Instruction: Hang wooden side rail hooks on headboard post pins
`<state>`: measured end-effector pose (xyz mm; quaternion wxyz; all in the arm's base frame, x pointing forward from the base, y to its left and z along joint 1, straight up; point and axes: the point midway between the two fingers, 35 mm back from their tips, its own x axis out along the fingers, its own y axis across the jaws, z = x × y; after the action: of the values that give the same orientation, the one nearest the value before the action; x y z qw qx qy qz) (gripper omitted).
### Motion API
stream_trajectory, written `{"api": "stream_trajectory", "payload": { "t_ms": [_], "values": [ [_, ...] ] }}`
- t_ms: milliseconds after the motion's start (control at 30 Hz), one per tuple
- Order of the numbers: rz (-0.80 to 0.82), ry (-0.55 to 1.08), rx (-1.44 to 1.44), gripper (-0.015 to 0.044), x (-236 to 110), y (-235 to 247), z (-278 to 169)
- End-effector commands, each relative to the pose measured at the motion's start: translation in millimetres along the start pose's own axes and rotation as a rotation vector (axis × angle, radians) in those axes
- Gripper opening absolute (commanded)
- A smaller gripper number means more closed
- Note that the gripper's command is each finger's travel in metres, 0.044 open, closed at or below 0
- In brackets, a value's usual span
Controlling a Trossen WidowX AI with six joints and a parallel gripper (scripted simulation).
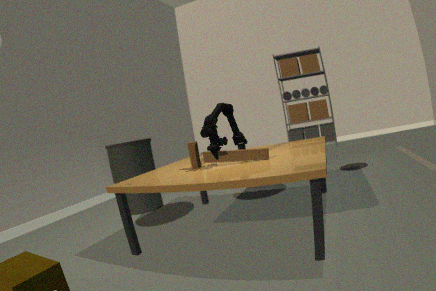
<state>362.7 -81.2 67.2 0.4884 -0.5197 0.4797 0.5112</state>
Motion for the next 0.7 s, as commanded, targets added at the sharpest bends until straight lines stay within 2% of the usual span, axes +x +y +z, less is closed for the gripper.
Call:
{"api": "stream_trajectory", "payload": {
  "t_ms": [0,667],
  "values": [
    [-0.011,0.002,-0.009,0.0000,-3.9,-1.7,-1.0],
    [-0.011,0.003,-0.009,0.0000,-3.0,-0.3,-3.0]
  ]
}}
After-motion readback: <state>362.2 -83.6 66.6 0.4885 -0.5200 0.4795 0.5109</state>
